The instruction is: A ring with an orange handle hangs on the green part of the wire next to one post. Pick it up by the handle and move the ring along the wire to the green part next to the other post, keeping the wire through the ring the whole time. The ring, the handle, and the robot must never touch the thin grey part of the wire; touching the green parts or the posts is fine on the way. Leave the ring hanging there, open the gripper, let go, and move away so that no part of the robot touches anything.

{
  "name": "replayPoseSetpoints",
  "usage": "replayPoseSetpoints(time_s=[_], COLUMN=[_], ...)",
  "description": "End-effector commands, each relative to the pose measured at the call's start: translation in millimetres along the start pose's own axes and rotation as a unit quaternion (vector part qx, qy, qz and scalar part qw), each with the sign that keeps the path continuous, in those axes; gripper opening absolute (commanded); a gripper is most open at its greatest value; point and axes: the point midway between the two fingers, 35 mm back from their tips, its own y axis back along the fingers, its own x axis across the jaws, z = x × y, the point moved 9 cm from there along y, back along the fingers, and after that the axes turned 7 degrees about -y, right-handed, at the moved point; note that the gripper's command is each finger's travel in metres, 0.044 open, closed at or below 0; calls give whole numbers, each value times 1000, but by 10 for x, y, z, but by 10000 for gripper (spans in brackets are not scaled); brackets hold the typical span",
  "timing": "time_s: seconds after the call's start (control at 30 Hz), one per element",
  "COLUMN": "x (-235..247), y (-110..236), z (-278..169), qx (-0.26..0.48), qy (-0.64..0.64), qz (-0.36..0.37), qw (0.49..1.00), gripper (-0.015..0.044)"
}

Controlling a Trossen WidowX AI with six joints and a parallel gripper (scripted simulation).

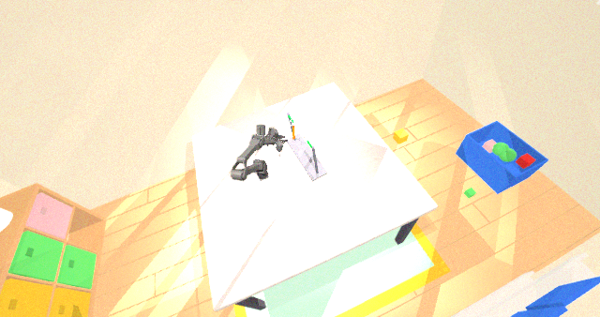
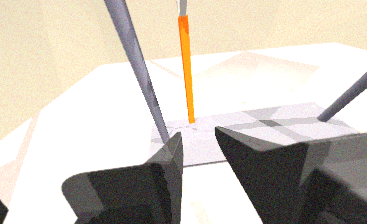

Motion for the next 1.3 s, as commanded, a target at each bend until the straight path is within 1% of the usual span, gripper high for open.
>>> replayPoseSetpoints(time_s=[0.0,0.27,0.33,0.5,0.6,0.63,1.27], x=[0,0,9,-15,-29,-29,-29], y=[5,5,52,417,466,466,466], z=[4,4,-1,9,15,15,15], qx=[-1,-1,1,-3,-6,-6,-6], qy=[-1,-1,0,1,2,2,2], qz=[-1,-1,0,2,3,3,3], qw=[1000,1000,1000,1000,1000,1000,1000], gripper=[160,160,212,344,423,440,440])
